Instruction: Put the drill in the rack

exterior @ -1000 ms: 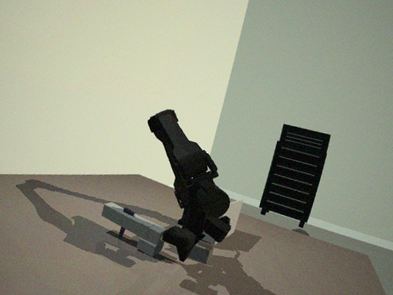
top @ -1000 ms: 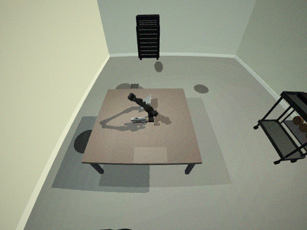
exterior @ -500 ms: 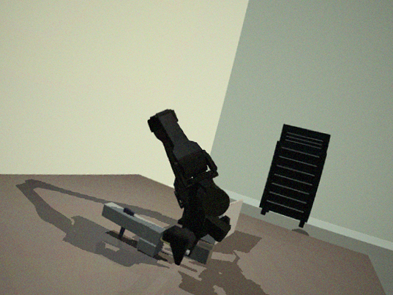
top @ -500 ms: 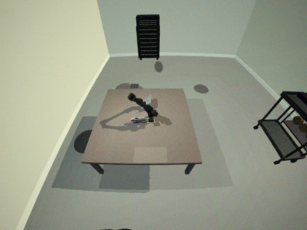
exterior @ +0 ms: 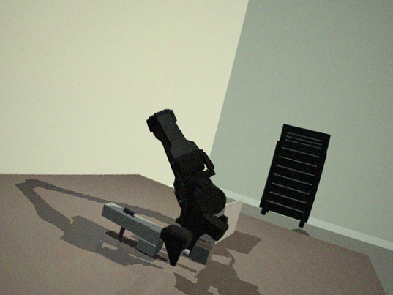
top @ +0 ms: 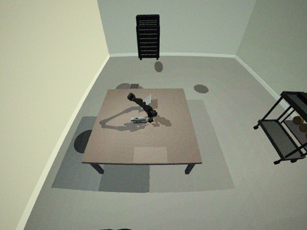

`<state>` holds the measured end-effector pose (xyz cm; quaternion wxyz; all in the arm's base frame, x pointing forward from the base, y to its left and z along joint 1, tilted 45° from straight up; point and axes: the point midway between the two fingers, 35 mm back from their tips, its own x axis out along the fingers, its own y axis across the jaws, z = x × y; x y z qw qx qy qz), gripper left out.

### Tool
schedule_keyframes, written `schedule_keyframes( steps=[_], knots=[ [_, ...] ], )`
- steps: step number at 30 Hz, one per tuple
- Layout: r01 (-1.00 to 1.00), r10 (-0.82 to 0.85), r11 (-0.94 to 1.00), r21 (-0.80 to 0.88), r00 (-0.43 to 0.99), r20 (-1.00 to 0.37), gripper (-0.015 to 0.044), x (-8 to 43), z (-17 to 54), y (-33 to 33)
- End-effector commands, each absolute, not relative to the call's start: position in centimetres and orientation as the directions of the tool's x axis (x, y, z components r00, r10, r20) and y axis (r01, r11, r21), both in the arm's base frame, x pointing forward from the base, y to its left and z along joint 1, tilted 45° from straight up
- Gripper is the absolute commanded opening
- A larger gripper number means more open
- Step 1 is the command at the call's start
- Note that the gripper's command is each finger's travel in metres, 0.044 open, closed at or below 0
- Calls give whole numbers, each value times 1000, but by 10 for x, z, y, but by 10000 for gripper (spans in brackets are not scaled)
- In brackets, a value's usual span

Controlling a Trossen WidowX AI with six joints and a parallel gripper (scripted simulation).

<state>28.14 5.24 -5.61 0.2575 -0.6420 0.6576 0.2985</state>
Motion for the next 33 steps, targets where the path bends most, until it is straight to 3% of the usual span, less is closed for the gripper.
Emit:
schedule_keyframes(
  steps=[1,33],
  knots=[
    [-998,-694,-4,67,-46,-719,440,281,-55,49],
    [-998,-694,-4,67,-46,-718,440,282,-52,43]
  ],
)
